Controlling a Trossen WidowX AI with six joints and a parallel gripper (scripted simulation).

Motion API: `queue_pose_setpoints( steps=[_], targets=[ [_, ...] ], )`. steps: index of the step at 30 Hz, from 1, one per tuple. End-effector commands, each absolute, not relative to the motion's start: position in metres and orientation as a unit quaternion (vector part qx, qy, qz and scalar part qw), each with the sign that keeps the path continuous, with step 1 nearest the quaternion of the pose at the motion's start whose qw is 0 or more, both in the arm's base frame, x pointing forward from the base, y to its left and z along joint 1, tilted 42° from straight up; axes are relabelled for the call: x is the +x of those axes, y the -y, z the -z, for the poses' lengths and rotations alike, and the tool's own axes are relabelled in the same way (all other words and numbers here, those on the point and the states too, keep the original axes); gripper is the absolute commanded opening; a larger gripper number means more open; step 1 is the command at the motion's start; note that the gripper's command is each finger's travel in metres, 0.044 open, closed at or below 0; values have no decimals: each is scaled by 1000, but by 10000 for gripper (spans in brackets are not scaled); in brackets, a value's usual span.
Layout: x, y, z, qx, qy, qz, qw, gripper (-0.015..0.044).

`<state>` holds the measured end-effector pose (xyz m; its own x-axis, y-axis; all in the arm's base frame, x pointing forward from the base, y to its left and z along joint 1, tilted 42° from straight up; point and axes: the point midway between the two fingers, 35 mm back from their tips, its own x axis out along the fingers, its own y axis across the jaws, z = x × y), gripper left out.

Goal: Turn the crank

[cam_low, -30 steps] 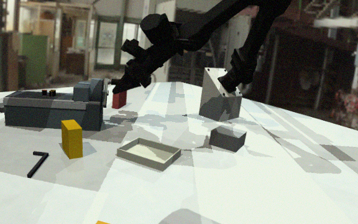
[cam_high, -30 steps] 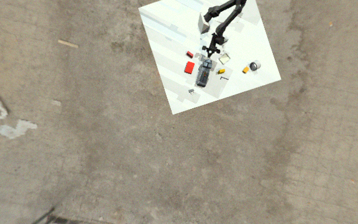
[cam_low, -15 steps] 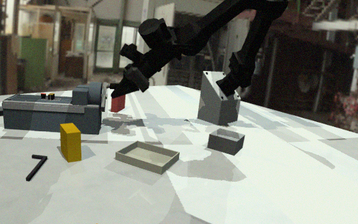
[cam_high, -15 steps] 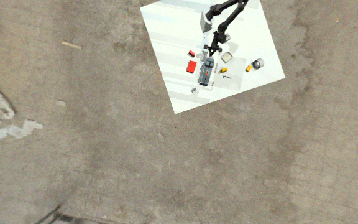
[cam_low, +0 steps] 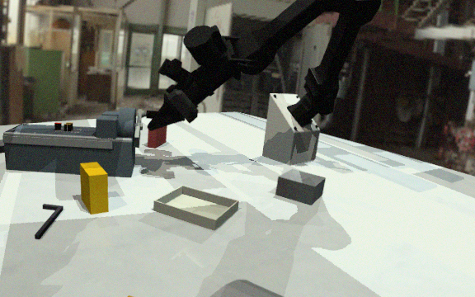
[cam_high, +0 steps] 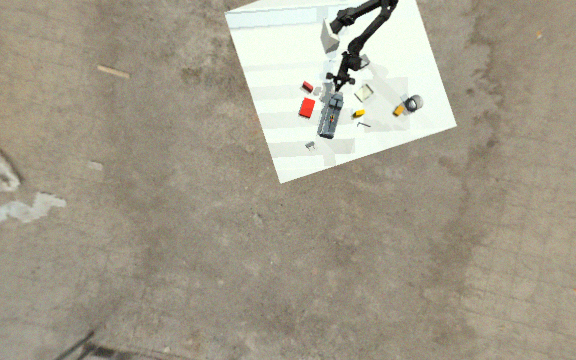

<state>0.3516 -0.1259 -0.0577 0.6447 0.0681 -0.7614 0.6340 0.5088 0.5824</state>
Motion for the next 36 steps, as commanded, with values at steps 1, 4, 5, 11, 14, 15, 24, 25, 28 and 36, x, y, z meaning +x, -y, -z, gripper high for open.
queue_pose_setpoints(
  steps=[1,4,5,11,14,15,24,25,28,36],
  targets=[
    [348,125,67,459,-387,187,777,0],
    [348,124,68,459,-387,187,777,0],
    [348,124,68,459,-387,187,777,0],
    [348,123,72,459,-387,187,777,0],
    [348,121,74,459,-387,187,777,0],
    [348,121,75,459,-387,187,777,0],
    [349,114,83,460,-388,187,777,0],
    [350,113,83,460,-388,187,777,0],
    [351,110,86,460,-388,187,777,0],
    [357,99,90,460,-388,187,777,0]
  ],
)
